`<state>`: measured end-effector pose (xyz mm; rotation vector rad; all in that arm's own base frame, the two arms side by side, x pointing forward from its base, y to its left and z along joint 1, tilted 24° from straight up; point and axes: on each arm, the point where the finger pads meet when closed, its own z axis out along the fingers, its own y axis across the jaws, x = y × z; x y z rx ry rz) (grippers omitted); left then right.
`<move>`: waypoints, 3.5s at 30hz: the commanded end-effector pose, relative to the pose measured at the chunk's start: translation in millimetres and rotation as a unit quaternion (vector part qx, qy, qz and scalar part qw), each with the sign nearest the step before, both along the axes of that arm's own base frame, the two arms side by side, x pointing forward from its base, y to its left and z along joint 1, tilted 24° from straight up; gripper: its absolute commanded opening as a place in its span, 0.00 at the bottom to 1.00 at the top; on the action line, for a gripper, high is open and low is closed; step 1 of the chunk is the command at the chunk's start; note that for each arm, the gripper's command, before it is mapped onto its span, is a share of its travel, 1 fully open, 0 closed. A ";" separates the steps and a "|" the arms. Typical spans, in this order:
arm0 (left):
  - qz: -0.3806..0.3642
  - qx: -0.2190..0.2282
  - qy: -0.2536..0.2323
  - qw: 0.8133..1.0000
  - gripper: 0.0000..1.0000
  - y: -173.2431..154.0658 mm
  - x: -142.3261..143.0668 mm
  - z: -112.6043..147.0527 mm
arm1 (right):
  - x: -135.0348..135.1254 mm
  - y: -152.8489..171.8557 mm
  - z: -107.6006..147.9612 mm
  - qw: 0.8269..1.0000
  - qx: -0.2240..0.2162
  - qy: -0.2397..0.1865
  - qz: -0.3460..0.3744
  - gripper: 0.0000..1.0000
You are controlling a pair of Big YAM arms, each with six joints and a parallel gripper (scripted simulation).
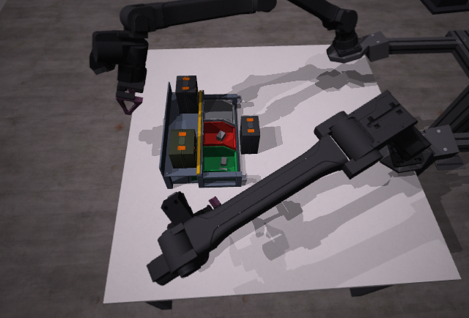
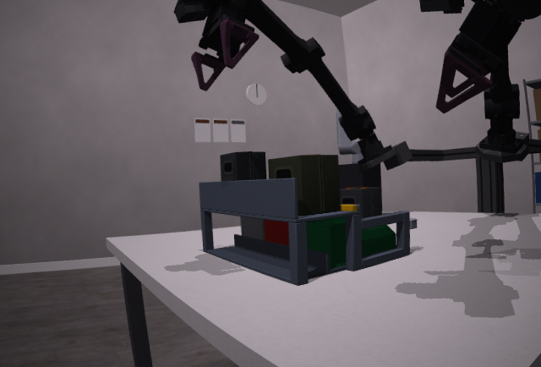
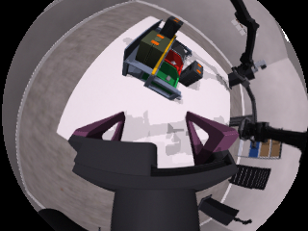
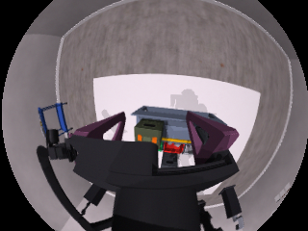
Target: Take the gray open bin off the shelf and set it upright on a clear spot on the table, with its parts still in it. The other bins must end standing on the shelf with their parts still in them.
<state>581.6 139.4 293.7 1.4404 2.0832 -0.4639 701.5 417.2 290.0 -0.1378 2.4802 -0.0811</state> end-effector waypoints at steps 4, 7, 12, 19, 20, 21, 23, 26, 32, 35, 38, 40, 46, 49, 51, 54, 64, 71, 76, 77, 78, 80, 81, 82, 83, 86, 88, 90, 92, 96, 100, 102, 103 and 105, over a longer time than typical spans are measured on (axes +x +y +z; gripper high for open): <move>0.000 0.003 -0.006 1.000 1.00 -0.7 -0.5 7.1 | -2.6 2.1 10.6 1.000 0.005 -0.007 0.002 1.00; 0.000 0.003 -0.006 1.000 1.00 -0.7 -0.5 7.1 | -2.6 2.1 10.6 1.000 0.005 -0.007 0.002 1.00; 0.000 0.003 -0.006 1.000 1.00 -0.7 -0.5 7.1 | -2.6 2.1 10.6 1.000 0.005 -0.007 0.002 1.00; 0.000 0.003 -0.006 1.000 1.00 -0.7 -0.5 7.2 | -1.1 3.2 22.8 1.000 0.012 -0.018 0.002 1.00; 0.000 0.003 -0.007 1.000 1.00 -0.5 -0.6 7.2 | -1.1 3.2 22.8 1.000 0.012 -0.018 0.002 1.00; 0.000 0.003 -0.007 1.000 1.00 -0.3 -0.6 7.2 | -1.1 3.2 22.8 1.000 0.012 -0.018 0.002 1.00; 0.002 0.003 -0.007 1.000 1.00 0.8 -0.9 7.5 | -1.1 3.2 22.8 1.000 0.012 -0.018 0.002 1.00; 0.007 0.005 -0.008 1.000 1.00 4.1 -1.6 8.2 | -1.1 3.2 22.8 1.000 0.012 -0.018 0.002 1.00; 0.032 0.014 -0.012 0.999 1.00 19.5 -5.4 11.5 | -1.1 3.2 22.8 1.000 0.012 -0.018 0.002 1.00; 0.038 0.017 -0.013 0.999 1.00 23.4 -6.4 12.4 | -1.1 3.2 22.8 1.000 0.012 -0.018 0.002 1.00; 0.061 0.025 -0.018 0.998 1.00 37.6 -10.3 15.7 | -1.1 3.2 22.8 1.000 0.012 -0.018 0.002 1.00; 0.080 0.031 -0.021 0.996 1.00 49.2 -13.8 18.5 | -1.1 3.2 22.8 1.000 0.012 -0.018 0.002 1.00; 0.156 0.055 -0.036 0.986 1.00 93.7 -29.7 30.3 | -1.1 3.2 22.8 1.000 0.012 -0.018 0.002 1.00; 0.204 0.068 -0.046 0.975 1.00 120.8 -41.6 38.5 | -1.1 3.2 22.8 1.000 0.012 -0.018 0.002 1.00; 0.204 0.068 -0.046 0.975 1.00 120.8 -41.6 38.5 | -1.1 3.2 22.8 1.000 0.012 -0.018 0.002 1.00; 0.259 0.082 -0.059 0.961 1.00 150.5 -56.7 48.3 | -1.1 3.2 22.8 1.000 0.012 -0.018 0.002 1.00; 0.468 0.122 -0.117 0.868 1.00 255.9 -135.2 94.1 | -1.1 3.2 22.8 1.000 0.012 -0.018 0.002 1.00; 0.574 0.134 -0.157 0.792 1.00 303.1 -191.1 123.9 | -1.1 3.2 22.8 1.000 0.012 -0.018 0.002 1.00; 0.670 0.140 -0.205 0.700 1.00 339.7 -255.6 156.8 | -1.1 3.2 22.8 1.000 0.012 -0.018 0.002 1.00; 0.687 0.140 -0.216 0.680 1.00 345.4 -269.1 163.5 | -1.1 3.2 22.8 1.000 0.012 -0.018 0.002 1.00; 0.703 0.140 -0.226 0.660 1.00 350.6 -282.7 170.2 | -1.1 3.2 22.8 1.000 0.012 -0.018 0.002 1.00; 0.733 0.139 -0.248 0.618 1.00 359.1 -310.2 183.7 | -1.1 3.2 22.8 1.000 0.012 -0.018 0.002 1.00; 0.746 0.139 -0.259 0.598 1.00 362.5 -324.0 190.4 | -1.1 3.2 22.8 1.000 0.012 -0.018 0.002 1.00; 0.759 0.138 -0.270 0.577 1.00 365.3 -337.6 197.0 | -1.1 3.2 22.8 1.000 0.012 -0.018 0.002 1.00; 0.770 0.137 -0.281 0.556 1.00 367.5 -351.2 203.5 | -1.1 3.2 22.8 1.000 0.012 -0.018 0.002 1.00; 0.781 0.136 -0.293 0.535 1.00 369.2 -364.7 209.9 | -1.1 3.2 22.8 1.000 0.012 -0.018 0.002 1.00; 0.799 0.133 -0.315 0.494 1.00 370.8 -390.9 222.4 | -1.1 3.2 22.8 1.000 0.012 -0.018 0.002 1.00; 0.814 0.130 -0.338 0.454 1.00 370.5 -416.1 234.3 | -1.1 3.2 22.8 1.000 0.012 -0.018 0.002 1.00; 0.826 0.127 -0.360 0.415 1.00 368.5 -439.9 245.4 | -1.1 3.2 22.8 1.000 0.012 -0.018 0.002 1.00; 0.840 0.119 -0.401 0.345 1.00 360.3 -482.8 265.4 | -1.1 3.2 22.8 1.000 0.012 -0.018 0.002 1.00; 0.845 0.112 -0.438 0.285 1.00 348.8 -518.4 281.8 | -1.1 3.2 22.8 1.000 0.012 -0.018 0.002 1.00; 0.845 0.112 -0.438 0.285 1.00 348.8 -518.4 281.8 | -1.1 3.2 22.8 1.000 0.012 -0.018 0.002 1.00; 0.845 0.111 -0.447 0.272 1.00 345.7 -526.1 285.4 | -1.1 3.2 22.8 1.000 0.012 -0.018 0.002 1.00; 0.845 0.108 -0.462 0.248 1.00 339.5 -540.0 291.8 | -1.1 3.2 22.8 1.000 0.012 -0.018 0.002 1.00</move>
